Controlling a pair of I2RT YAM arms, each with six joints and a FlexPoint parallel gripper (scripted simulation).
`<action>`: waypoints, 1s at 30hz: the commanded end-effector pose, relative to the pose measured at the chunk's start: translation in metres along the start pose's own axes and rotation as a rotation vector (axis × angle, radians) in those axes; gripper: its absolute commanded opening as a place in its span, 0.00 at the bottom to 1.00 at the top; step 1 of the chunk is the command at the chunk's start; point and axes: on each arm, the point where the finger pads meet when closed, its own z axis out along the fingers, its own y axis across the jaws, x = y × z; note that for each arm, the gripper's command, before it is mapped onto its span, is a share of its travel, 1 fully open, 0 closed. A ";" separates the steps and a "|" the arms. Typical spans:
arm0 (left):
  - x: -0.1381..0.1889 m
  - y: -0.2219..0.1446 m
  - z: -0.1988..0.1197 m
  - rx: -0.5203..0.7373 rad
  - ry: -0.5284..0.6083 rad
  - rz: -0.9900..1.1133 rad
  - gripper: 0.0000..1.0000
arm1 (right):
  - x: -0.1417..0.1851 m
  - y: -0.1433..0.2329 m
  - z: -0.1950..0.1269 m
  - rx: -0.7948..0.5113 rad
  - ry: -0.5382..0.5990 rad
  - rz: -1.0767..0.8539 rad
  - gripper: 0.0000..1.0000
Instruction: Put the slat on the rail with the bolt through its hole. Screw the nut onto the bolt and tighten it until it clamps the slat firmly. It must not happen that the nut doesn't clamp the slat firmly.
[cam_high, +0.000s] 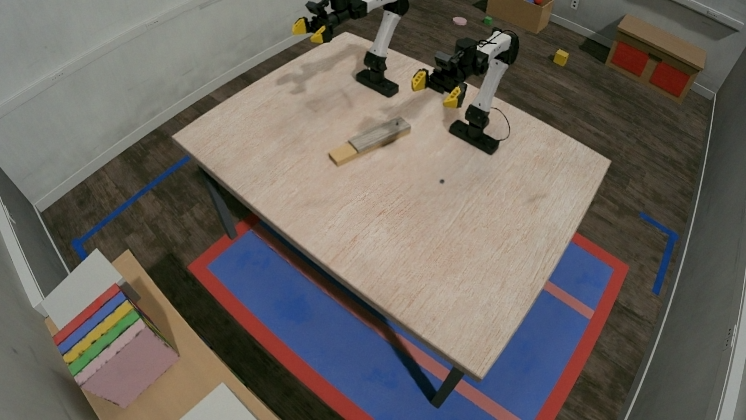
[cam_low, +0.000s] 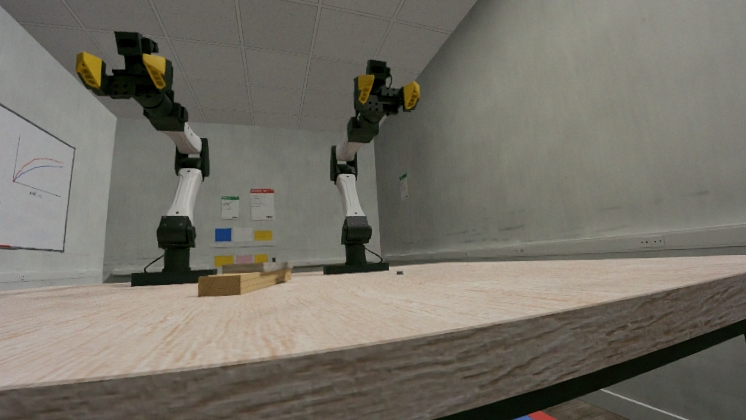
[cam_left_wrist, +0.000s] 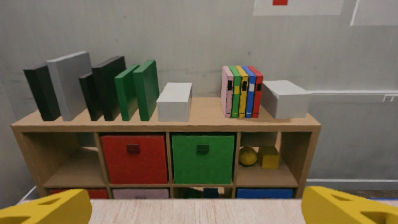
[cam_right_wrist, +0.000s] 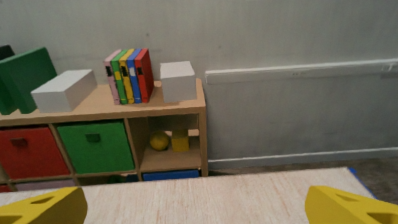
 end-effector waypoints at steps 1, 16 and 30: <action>-0.006 -0.001 -0.002 0.006 -0.016 0.005 1.00 | -0.013 -0.002 -0.003 -0.004 -0.067 -0.049 1.00; -0.006 -0.001 -0.002 0.006 -0.016 0.005 1.00 | -0.015 -0.001 -0.002 -0.004 -0.068 -0.049 1.00; 0.018 -0.001 0.007 0.008 0.062 -0.038 1.00 | -0.016 0.000 -0.002 -0.009 -0.065 -0.042 1.00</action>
